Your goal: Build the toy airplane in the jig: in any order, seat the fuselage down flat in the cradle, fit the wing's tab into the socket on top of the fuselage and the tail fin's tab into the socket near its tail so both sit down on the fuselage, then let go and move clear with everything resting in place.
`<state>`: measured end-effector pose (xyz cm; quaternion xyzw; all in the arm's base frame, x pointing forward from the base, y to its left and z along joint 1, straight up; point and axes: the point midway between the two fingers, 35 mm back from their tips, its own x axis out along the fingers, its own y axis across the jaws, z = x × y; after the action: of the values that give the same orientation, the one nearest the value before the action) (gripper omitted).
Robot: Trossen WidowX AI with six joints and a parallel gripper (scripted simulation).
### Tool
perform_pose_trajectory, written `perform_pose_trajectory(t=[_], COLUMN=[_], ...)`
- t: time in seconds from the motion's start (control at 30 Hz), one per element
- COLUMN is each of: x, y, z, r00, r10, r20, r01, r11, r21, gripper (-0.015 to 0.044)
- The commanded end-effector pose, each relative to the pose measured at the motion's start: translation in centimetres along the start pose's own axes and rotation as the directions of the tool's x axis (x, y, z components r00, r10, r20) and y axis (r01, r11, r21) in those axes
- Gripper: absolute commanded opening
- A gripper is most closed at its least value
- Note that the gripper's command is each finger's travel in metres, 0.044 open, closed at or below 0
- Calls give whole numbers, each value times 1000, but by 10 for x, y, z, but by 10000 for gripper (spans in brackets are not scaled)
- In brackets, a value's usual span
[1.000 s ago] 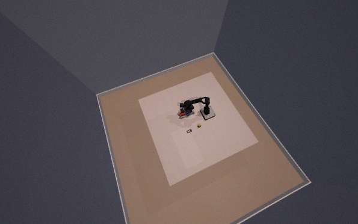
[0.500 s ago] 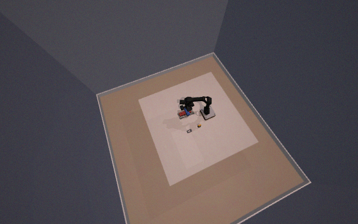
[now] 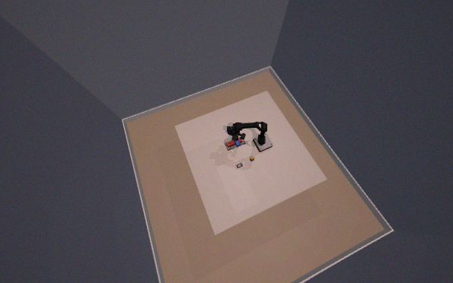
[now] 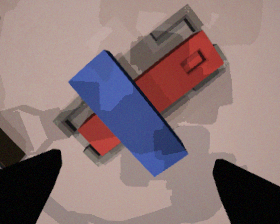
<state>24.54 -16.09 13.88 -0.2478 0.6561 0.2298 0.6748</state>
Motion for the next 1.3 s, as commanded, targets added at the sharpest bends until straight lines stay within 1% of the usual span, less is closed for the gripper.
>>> perform_pose_trajectory(t=[0.0,0.07,0.13,0.47,0.53,0.73,0.9,1.07,1.27], x=[0,-1,-1,-1,-1,-1,-1,0,2], y=[0,0,0,0,4,57,112,171,239], z=[0,0,0,0,8,71,108,129,133], r00=[1000,1000,1000,1000,1000,1000,1000,1000,999], r10=[5,5,5,5,6,11,16,23,30], r20=[1,1,1,1,1,7,11,14,15], r01=[-5,-5,-4,-4,-5,-13,-19,-26,-32], r11=[894,791,707,696,696,695,695,695,695], r21=[447,612,707,718,718,718,718,718,718], gripper=[440,440,440,440,440,440,440,440,440])
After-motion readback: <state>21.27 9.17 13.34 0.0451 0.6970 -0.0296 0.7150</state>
